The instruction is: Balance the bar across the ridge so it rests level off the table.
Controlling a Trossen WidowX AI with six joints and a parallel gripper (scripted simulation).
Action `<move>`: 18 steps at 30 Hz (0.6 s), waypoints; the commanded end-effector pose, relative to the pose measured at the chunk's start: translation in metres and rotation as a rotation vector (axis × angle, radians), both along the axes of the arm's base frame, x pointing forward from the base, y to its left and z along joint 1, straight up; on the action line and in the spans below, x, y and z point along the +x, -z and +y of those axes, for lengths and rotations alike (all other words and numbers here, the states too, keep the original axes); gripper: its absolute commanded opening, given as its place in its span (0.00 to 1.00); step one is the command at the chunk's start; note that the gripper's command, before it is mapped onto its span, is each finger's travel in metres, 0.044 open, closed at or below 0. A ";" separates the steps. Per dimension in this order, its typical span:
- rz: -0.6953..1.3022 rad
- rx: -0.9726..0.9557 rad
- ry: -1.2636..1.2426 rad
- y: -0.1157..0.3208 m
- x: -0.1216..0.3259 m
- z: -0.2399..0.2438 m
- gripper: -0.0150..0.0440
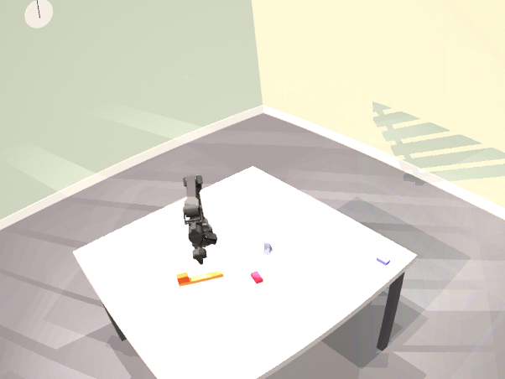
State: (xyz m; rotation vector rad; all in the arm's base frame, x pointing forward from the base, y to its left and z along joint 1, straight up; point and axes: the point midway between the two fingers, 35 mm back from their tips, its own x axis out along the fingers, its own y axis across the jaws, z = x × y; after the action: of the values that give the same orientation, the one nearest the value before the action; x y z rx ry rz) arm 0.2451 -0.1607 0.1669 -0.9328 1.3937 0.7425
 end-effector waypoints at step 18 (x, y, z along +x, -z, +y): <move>0.050 0.074 -0.119 0.057 -0.019 -0.018 0.79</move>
State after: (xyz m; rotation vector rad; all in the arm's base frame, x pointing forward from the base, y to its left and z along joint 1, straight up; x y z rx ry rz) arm 0.2273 -0.1802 0.1291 -0.9619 1.3539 0.8895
